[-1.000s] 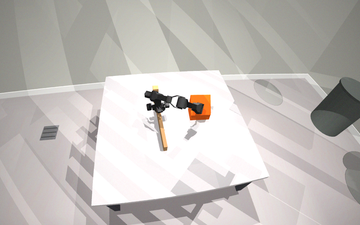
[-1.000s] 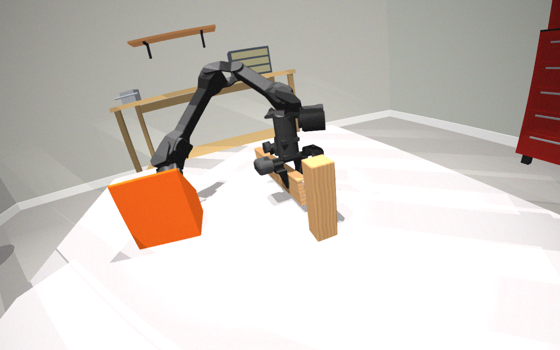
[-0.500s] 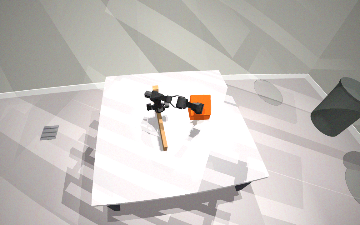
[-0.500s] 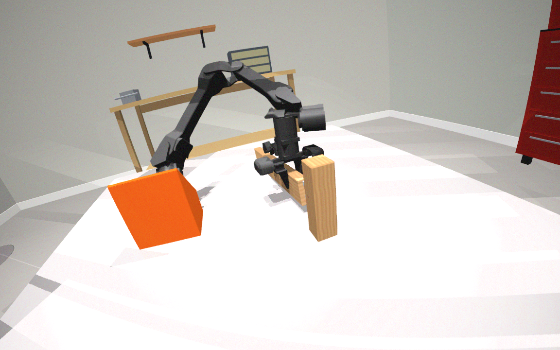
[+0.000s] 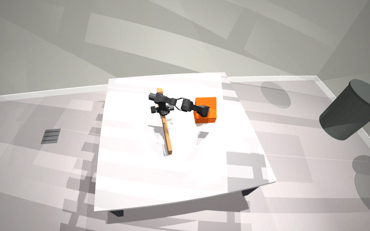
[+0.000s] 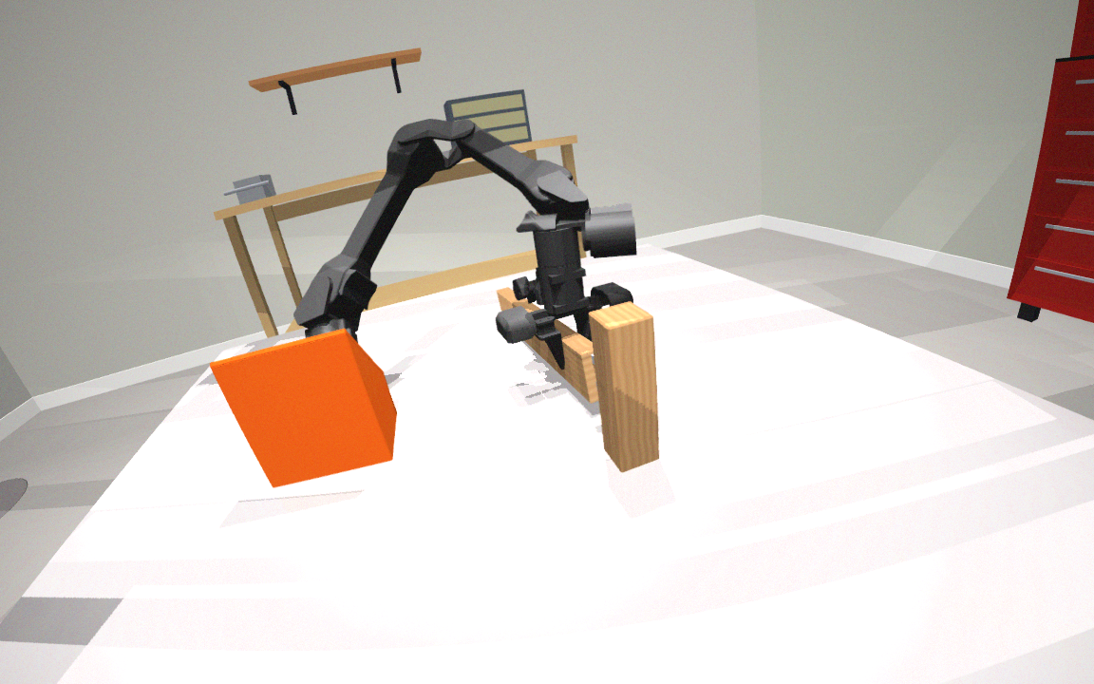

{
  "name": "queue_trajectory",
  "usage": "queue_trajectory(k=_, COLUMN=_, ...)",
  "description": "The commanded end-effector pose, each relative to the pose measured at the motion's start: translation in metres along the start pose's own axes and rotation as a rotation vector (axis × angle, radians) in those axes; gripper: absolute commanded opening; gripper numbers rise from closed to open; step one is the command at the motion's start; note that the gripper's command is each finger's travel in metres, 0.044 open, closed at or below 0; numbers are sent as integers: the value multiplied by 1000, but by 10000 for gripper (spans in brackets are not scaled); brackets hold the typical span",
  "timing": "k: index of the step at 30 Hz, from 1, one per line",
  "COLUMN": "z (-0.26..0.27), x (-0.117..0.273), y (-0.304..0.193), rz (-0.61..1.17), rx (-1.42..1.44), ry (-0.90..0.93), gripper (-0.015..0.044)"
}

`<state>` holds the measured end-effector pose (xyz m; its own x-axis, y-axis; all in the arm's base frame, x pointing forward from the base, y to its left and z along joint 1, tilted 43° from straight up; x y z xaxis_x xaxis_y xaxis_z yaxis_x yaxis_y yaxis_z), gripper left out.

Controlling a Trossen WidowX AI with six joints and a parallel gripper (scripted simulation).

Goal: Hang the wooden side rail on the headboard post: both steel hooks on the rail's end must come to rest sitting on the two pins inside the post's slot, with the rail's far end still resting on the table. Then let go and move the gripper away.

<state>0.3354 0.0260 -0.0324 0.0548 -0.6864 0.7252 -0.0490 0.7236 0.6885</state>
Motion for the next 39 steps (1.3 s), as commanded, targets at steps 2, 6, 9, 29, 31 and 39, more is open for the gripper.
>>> queue_trajectory(k=2, z=-1, x=4, y=-6, rz=9, rx=2, ry=-10, gripper=0)
queue_trajectory(k=6, z=-1, x=5, y=-6, rz=9, rx=2, ry=-10, gripper=0)
queue_trajectory(k=9, z=-1, x=5, y=-6, rz=9, rx=2, ry=-10, gripper=0)
queue_trajectory(k=29, z=-1, x=4, y=-8, rz=9, rx=2, ry=-10, gripper=0)
queue_trajectory(k=31, z=-1, x=4, y=-8, rz=9, rx=2, ry=-10, gripper=0)
queue_trajectory(k=39, z=0, x=4, y=-9, rz=9, rx=2, ry=-10, gripper=0)
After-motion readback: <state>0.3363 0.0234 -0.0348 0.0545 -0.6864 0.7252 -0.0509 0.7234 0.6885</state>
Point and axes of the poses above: the point midway between the two fingers, 35 mm back from their tips, its own x axis back along the fingers, its own z axis across the jaws, y = z × x, the point moved 1 cm from there along x, back along the fingers, and after that the axes turned 10 degrees about -x, right-handed, at the moved point
